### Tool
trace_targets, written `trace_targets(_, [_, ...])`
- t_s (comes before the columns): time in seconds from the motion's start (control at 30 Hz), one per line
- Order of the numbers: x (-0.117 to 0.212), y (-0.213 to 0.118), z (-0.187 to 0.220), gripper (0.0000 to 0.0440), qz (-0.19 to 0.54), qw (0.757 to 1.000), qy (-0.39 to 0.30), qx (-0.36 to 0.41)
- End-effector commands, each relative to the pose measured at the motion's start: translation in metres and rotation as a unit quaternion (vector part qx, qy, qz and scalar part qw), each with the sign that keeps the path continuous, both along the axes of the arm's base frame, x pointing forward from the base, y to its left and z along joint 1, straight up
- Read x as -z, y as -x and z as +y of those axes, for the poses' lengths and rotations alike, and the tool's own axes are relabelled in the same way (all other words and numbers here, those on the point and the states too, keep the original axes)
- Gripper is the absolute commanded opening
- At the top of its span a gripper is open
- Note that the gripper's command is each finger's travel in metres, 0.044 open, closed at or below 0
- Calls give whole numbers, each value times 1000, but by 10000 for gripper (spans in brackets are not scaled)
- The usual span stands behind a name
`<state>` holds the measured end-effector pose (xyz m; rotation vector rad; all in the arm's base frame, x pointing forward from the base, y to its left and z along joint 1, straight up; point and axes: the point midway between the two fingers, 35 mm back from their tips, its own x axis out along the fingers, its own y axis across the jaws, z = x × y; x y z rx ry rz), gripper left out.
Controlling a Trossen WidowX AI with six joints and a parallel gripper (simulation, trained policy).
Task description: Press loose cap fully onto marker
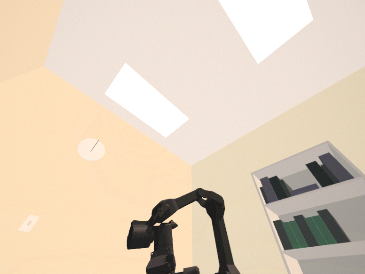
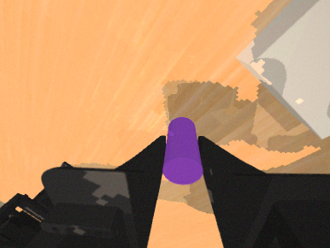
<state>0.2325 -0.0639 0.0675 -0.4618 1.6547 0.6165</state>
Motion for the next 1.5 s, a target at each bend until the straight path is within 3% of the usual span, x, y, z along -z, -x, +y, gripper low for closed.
trace_targets(0.0, [-8,-5,-4,66,-17,1000,11,-4])
trace_targets(0.77, [-75,-51,-28,72,-118,992,34,17])
trace_targets(1.47, [-112,-81,-22,59,-129,990,29,39])
